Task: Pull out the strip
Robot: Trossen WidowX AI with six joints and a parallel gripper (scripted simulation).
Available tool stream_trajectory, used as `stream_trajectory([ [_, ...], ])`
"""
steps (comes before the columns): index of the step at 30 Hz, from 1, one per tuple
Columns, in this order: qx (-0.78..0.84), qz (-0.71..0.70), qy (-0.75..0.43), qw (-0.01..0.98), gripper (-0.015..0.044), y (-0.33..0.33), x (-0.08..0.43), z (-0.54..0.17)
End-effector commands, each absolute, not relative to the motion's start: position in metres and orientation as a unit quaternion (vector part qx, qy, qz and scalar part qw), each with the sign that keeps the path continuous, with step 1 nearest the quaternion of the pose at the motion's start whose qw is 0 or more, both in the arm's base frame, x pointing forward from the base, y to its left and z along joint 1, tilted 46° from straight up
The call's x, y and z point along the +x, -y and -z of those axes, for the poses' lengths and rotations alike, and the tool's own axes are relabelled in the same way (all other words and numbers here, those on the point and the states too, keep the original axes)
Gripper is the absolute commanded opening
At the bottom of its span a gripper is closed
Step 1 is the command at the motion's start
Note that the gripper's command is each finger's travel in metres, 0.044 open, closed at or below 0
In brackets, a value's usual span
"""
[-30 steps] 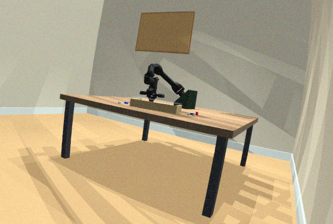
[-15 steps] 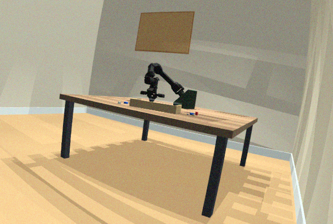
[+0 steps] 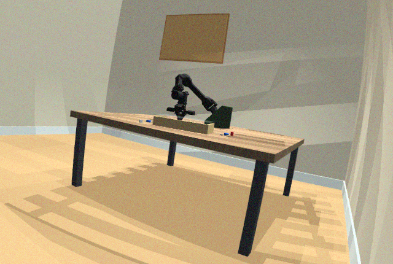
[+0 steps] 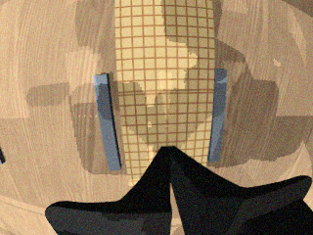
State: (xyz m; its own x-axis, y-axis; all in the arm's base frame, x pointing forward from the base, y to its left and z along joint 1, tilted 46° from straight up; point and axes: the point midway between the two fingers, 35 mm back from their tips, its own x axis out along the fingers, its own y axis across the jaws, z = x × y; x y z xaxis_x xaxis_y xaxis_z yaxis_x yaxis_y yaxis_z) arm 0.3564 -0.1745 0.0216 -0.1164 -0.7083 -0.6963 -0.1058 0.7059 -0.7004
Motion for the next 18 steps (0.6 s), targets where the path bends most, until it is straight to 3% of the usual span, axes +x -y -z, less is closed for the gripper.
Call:
stream_trajectory([
  [1, -0.289, 0.251, -0.709, 0.592, 0.0000, 0.178, 0.345, -0.020],
  [18, -0.290, 0.251, -0.709, 0.592, 0.0000, 0.178, 0.319, -0.025],
])
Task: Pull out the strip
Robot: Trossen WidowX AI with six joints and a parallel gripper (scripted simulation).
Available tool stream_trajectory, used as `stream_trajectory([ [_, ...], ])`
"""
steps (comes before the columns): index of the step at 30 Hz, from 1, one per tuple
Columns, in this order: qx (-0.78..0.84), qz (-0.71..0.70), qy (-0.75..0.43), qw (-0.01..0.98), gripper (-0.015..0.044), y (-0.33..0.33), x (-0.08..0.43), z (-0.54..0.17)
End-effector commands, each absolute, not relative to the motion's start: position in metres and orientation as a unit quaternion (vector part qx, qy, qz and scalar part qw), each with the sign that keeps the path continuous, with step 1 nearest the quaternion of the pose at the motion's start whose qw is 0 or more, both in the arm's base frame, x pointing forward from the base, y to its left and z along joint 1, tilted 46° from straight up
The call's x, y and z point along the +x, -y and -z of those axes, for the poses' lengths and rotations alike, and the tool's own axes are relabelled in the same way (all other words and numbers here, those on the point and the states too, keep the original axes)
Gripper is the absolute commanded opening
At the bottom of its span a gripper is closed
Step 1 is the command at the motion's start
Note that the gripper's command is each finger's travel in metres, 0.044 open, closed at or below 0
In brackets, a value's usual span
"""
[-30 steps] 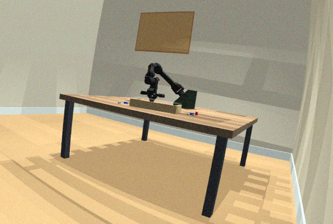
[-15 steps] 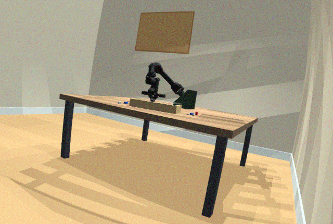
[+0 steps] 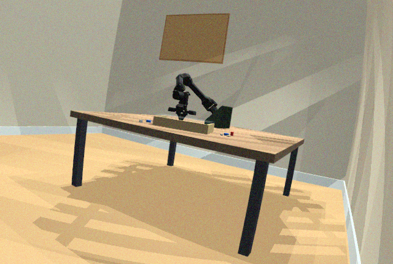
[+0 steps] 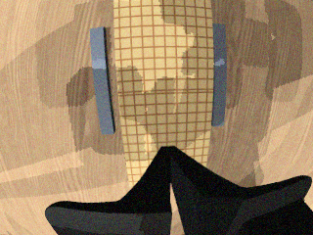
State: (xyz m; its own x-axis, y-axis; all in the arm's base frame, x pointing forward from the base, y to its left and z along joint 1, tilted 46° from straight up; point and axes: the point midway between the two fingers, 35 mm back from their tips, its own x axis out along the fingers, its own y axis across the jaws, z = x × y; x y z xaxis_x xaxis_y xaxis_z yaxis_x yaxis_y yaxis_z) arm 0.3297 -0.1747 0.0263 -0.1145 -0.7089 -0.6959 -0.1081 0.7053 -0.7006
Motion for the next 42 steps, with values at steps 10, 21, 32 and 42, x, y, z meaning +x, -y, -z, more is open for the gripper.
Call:
stream_trajectory([
  [10, -0.290, 0.251, -0.710, 0.591, 0.0000, 0.178, 0.305, -0.027],
  [21, -0.290, 0.251, -0.710, 0.591, 0.0000, 0.178, 0.289, -0.030],
  [32, -0.290, 0.250, -0.710, 0.591, 0.0000, 0.179, 0.273, -0.033],
  [42, -0.290, 0.250, -0.710, 0.590, 0.0000, 0.179, 0.258, -0.036],
])
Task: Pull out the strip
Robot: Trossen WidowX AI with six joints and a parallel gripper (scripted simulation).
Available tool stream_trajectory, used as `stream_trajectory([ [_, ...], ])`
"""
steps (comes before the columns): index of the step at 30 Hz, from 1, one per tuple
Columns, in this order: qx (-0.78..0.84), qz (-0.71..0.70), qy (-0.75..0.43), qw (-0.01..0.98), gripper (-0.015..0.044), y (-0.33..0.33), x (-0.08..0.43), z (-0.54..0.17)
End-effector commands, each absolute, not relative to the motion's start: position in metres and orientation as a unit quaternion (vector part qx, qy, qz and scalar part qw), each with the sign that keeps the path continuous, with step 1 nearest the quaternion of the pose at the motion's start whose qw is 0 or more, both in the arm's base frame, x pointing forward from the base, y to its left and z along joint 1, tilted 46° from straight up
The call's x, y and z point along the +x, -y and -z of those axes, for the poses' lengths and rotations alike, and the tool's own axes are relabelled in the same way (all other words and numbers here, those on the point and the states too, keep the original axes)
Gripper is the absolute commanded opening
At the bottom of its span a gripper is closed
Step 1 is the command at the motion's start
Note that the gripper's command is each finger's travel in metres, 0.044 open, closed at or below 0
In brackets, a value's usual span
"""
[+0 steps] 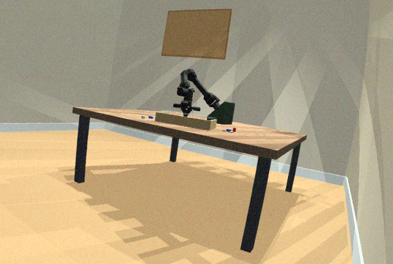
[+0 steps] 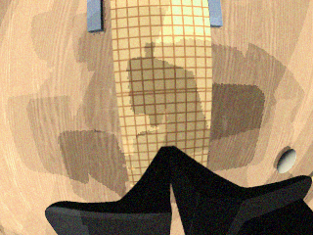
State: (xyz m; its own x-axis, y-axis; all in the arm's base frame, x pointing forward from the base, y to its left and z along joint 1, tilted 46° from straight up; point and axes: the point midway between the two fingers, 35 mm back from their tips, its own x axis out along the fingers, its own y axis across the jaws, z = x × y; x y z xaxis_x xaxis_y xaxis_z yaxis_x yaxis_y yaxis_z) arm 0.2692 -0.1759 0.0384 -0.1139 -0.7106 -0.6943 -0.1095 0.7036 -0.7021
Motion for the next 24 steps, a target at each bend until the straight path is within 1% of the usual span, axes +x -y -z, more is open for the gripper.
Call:
stream_trajectory([
  [1, -0.290, 0.250, -0.710, 0.590, 0.0000, 0.179, 0.256, -0.037],
  [24, -0.290, 0.250, -0.711, 0.590, 0.0000, 0.179, 0.221, -0.043],
])
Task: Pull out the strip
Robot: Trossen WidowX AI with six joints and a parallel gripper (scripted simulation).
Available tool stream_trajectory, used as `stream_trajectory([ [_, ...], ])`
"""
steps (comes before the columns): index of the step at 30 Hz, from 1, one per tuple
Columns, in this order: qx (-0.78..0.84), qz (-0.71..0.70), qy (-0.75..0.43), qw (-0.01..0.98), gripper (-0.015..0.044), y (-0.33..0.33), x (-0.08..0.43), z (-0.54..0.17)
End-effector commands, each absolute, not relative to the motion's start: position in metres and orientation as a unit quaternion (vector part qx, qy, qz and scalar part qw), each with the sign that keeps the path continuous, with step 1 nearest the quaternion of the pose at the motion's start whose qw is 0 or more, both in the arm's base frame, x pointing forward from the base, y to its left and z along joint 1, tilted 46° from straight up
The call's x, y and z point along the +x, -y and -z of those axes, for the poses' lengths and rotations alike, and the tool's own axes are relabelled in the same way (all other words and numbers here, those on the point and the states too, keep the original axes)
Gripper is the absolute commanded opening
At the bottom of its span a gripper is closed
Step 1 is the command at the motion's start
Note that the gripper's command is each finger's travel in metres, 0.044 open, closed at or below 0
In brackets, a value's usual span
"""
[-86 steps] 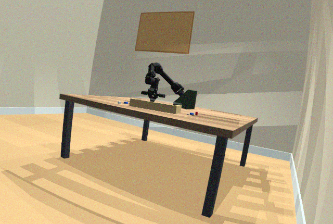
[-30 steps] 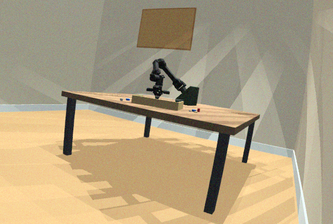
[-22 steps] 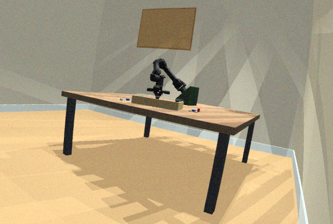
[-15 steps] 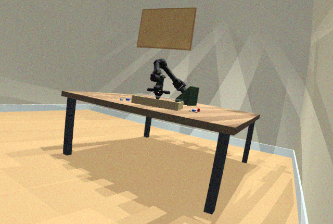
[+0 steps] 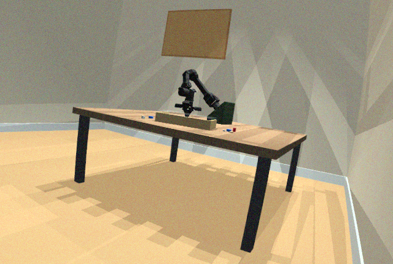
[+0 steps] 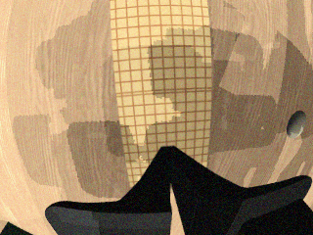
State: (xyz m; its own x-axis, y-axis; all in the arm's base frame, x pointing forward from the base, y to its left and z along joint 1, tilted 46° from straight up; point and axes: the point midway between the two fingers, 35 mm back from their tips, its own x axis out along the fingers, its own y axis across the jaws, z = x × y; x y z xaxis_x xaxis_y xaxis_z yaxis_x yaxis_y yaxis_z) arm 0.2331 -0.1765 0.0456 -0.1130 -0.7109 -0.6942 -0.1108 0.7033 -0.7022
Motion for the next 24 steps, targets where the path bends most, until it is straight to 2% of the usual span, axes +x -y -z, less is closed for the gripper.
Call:
stream_trajectory([
  [1, -0.290, 0.250, -0.711, 0.590, 0.0000, 0.179, 0.220, -0.044],
  [16, -0.290, 0.249, -0.711, 0.590, 0.0000, 0.148, 0.232, -0.075],
  [24, -0.328, 0.202, -0.726, 0.570, 0.0210, 0.149, 0.265, -0.070],
])
